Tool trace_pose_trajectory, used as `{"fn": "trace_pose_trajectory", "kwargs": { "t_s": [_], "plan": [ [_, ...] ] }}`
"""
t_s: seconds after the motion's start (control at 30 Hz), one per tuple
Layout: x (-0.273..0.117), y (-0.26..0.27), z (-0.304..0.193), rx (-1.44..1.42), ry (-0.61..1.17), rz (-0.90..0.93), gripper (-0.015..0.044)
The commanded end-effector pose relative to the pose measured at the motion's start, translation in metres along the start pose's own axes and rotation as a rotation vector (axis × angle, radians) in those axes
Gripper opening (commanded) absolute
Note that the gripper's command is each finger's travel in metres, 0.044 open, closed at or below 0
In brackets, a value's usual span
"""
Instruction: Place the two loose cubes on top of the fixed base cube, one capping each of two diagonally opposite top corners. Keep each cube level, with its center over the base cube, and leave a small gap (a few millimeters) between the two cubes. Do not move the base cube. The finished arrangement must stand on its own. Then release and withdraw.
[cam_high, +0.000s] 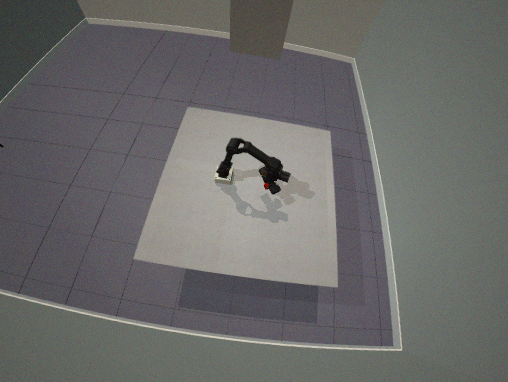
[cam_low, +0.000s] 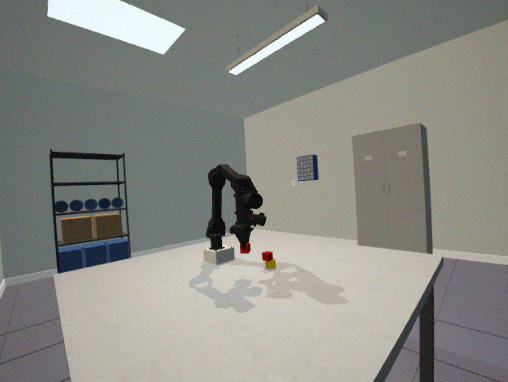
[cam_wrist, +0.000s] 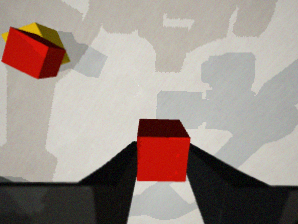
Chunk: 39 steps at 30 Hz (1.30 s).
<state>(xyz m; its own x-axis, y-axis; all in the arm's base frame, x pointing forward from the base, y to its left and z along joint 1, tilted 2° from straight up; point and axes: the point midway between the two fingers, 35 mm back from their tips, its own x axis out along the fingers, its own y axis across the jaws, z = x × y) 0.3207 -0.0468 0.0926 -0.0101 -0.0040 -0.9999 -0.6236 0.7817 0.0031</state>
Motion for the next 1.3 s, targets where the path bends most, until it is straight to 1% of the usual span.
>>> {"fn": "trace_pose_trajectory", "kwargs": {
  "t_s": [0.0, 1.27],
  "plan": [
    [0.001, 0.008, 0.006, 0.103, 0.002, 0.004, 0.0105],
    [0.003, 0.086, 0.057, 1.133, 0.003, 0.011, 0.0105]
  ]
}}
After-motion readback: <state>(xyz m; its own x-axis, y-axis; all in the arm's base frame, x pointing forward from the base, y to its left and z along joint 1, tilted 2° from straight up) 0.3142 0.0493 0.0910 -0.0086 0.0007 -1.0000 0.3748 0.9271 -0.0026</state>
